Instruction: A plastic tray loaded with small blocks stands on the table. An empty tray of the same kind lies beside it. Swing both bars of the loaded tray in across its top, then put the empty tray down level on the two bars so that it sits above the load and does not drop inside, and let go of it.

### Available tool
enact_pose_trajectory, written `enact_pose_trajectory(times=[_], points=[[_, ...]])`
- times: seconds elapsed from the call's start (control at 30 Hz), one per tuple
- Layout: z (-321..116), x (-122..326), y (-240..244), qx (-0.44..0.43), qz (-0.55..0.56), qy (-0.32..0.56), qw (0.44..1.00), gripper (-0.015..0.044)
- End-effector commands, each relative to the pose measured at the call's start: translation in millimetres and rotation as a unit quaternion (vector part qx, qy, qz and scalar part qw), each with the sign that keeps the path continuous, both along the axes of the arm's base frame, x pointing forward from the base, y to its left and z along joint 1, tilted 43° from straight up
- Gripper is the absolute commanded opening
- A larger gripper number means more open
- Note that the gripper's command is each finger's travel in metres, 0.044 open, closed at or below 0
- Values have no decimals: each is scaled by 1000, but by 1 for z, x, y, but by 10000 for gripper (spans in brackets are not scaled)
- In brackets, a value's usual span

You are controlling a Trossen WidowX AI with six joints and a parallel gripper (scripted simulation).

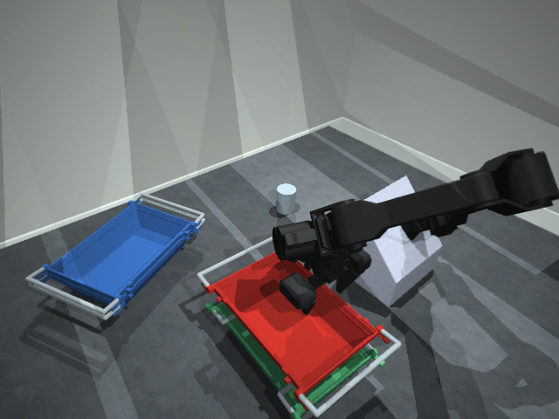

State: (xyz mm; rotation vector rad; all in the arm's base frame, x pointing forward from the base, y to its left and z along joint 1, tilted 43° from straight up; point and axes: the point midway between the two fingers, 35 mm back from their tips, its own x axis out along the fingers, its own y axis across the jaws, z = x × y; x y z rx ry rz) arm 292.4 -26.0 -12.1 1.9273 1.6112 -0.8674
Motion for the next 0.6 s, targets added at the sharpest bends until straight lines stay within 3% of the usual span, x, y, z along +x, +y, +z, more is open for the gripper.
enact_pose_trajectory(times=[0.0,0.4,0.57], points=[[12,3,-15,-6,-1,-5,1000,440],[73,-9,-70,-5,-1,-2,1000,440],[72,-11,-69,-3,-5,-1,1000,440]])
